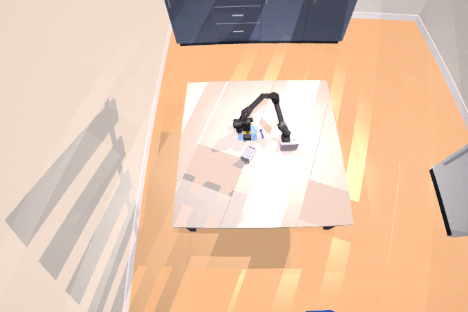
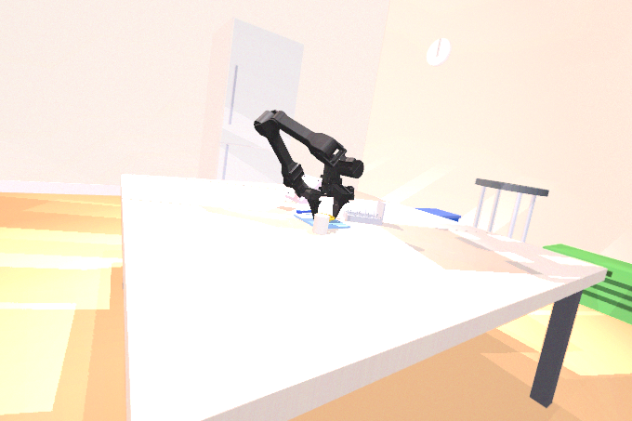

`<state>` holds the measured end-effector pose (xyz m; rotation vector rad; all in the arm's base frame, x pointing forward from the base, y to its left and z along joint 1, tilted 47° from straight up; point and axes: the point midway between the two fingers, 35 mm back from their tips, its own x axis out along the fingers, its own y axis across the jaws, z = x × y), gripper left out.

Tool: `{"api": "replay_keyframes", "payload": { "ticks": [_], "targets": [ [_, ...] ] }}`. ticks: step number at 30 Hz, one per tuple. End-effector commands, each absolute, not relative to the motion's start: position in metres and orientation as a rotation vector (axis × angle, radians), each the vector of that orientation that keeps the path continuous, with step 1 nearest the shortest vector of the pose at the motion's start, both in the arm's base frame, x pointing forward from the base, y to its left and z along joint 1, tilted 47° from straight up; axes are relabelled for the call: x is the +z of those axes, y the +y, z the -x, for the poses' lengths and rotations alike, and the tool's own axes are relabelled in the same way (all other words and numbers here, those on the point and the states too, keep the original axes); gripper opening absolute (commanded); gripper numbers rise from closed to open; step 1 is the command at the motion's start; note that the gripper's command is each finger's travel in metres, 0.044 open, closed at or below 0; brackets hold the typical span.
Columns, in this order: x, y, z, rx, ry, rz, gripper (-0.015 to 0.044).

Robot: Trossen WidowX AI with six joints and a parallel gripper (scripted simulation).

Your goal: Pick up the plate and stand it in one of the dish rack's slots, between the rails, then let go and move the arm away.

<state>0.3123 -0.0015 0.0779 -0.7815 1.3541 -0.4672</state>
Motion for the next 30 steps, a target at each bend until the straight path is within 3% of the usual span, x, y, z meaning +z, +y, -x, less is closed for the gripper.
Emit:
{"api": "replay_keyframes", "payload": {
  "ticks": [1, 14, 26, 30],
  "targets": [
    [0.078, -0.003, -0.312, -0.471, 1.354, 0.787, 0.0380],
    [0.078, -0.003, -0.312, -0.471, 1.354, 0.787, 0.0313],
    [0.115, 0.042, -0.312, -0.394, 1.314, 0.817, 0.0000],
    [0.130, 0.058, -0.310, -0.367, 1.300, 0.829, 0.0000]
  ]
}}
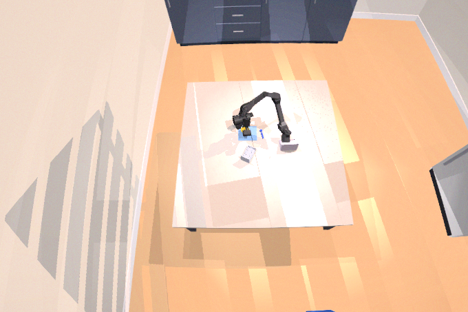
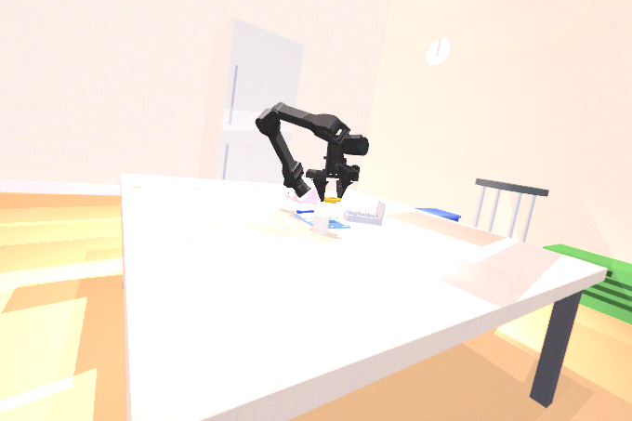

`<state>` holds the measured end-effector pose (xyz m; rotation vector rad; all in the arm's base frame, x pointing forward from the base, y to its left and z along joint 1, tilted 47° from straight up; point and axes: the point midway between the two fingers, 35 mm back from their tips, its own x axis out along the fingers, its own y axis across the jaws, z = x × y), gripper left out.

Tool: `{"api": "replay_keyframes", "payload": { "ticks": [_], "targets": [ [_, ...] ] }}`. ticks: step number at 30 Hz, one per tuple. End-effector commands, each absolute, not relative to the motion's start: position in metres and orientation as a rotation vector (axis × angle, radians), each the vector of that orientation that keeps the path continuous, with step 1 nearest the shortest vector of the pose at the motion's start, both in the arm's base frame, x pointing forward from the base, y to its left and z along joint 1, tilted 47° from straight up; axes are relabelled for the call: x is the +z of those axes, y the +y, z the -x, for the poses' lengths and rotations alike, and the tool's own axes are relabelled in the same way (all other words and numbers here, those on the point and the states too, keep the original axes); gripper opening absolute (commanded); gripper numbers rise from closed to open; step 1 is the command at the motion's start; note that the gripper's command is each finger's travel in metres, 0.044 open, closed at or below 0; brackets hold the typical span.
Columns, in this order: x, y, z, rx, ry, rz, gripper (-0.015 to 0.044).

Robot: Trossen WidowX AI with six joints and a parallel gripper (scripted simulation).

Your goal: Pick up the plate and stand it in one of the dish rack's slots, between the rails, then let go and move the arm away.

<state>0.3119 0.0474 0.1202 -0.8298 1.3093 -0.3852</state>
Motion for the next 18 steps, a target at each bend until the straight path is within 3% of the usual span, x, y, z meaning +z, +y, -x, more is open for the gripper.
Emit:
{"api": "replay_keyframes", "payload": {
  "ticks": [1, 18],
  "targets": [
    [0.133, 0.062, -0.309, -0.360, 1.297, 0.832, 0.0000],
    [0.187, 0.116, -0.296, -0.264, 1.252, 0.875, 0.0000]
  ]
}}
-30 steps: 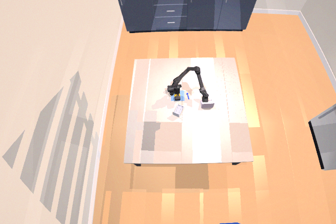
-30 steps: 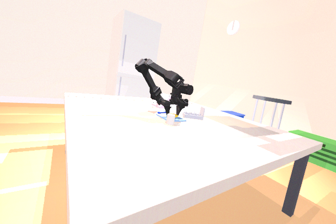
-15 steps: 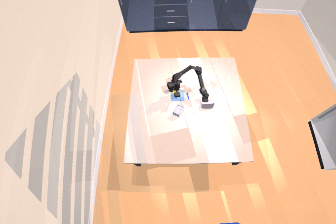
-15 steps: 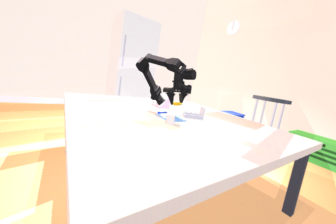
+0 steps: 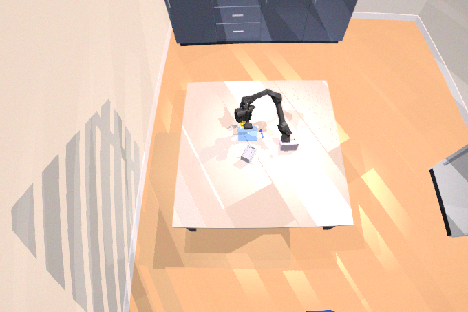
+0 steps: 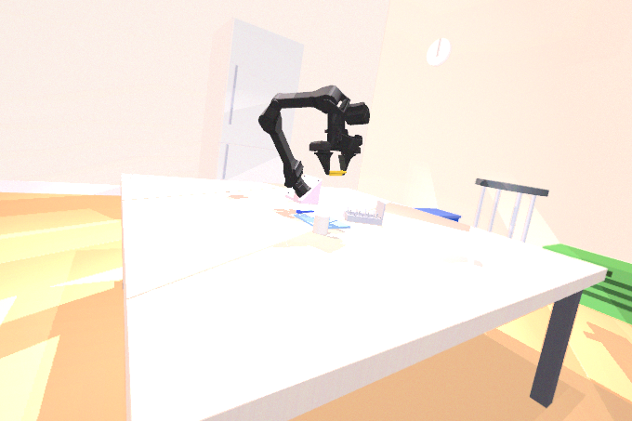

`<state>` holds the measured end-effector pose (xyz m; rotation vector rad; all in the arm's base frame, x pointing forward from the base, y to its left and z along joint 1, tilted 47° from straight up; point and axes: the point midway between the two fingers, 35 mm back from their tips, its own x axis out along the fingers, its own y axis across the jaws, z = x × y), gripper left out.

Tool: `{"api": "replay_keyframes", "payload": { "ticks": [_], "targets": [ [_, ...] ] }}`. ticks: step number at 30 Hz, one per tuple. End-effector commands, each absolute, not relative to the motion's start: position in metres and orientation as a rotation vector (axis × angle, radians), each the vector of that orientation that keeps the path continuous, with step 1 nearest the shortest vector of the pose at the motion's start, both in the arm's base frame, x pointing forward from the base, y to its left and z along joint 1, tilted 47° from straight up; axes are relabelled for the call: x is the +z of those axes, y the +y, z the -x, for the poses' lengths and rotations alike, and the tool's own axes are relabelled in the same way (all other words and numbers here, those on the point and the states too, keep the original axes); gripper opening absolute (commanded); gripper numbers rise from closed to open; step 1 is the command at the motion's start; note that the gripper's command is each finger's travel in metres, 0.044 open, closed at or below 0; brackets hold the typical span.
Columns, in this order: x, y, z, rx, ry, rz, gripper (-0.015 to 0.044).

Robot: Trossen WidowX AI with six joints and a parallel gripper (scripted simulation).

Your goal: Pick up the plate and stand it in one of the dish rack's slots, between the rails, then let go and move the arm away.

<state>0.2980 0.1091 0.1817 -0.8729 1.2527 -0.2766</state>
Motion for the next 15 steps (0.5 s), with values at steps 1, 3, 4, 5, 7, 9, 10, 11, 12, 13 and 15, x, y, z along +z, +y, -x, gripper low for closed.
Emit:
{"api": "replay_keyframes", "payload": {
  "ticks": [1, 3, 4, 5, 7, 9, 10, 11, 12, 13, 15],
  "targets": [
    [0.190, 0.119, -0.295, -0.259, 1.250, 0.878, 0.0000],
    [0.194, 0.122, -0.294, -0.254, 1.248, 0.880, 0.0000],
    [0.194, 0.122, -0.294, -0.253, 1.247, 0.881, 0.0000],
    [0.193, 0.123, -0.294, -0.256, 1.247, 0.876, 0.0000],
    [0.188, 0.127, -0.289, -0.279, 1.244, 0.836, 0.0000],
    [0.181, 0.132, -0.283, -0.315, 1.239, 0.775, 0.0000],
    [0.178, 0.135, -0.280, -0.334, 1.236, 0.745, 0.0000],
    [0.174, 0.138, -0.276, -0.353, 1.233, 0.715, 0.0000],
    [0.170, 0.141, -0.273, -0.373, 1.230, 0.686, 0.0000],
    [0.167, 0.143, -0.269, -0.392, 1.226, 0.656, 0.0000],
    [0.160, 0.148, -0.262, -0.433, 1.218, 0.598, 0.0000]
  ]
}}
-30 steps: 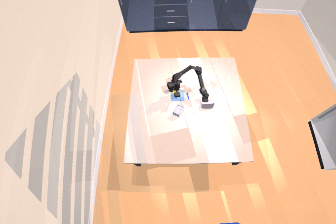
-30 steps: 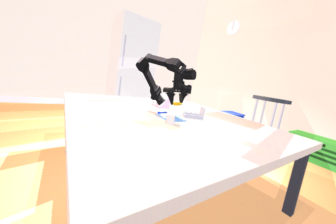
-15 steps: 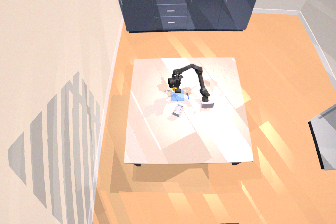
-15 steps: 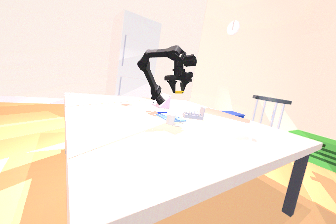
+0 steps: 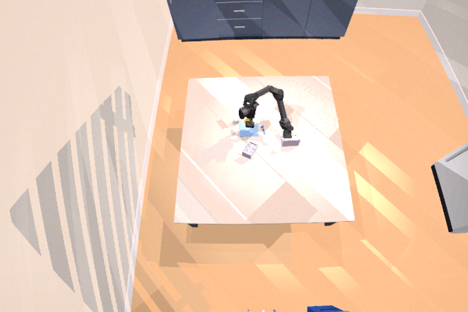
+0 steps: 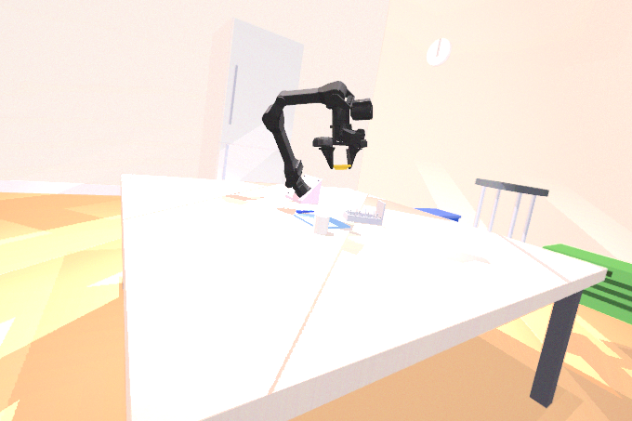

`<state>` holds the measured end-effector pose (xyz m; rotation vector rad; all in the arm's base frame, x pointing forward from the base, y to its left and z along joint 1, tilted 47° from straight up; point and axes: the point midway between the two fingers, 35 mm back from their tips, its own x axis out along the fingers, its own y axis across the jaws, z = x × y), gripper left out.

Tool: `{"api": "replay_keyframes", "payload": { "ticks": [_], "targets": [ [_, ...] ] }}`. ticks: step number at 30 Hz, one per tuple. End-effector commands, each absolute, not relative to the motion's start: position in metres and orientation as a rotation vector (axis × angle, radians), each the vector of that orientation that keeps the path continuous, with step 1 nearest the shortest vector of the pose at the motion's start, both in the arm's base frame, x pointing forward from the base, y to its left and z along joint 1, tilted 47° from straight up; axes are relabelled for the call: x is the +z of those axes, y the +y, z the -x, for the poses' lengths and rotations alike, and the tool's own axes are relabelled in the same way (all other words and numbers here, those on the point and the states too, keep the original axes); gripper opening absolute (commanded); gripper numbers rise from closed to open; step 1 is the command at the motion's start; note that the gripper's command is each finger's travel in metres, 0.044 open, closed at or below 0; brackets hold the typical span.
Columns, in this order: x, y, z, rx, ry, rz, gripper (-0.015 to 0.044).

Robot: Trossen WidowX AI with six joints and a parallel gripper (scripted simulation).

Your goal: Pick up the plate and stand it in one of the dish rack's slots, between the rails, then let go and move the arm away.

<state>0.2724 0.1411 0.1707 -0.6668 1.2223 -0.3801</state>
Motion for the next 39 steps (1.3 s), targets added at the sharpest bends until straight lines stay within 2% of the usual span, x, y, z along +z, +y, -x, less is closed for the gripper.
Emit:
{"api": "replay_keyframes", "payload": {
  "ticks": [1, 12, 19, 39],
  "targets": [
    [0.157, 0.150, -0.258, -0.453, 1.214, 0.569, 0.0000],
    [0.123, 0.167, -0.215, -0.692, 1.138, 0.267, 0.0000],
    [0.121, 0.168, -0.212, -0.706, 1.136, 0.251, 0.0000],
    [0.079, 0.136, -0.213, -0.412, 1.546, 0.325, 0.0000]
  ]
}}
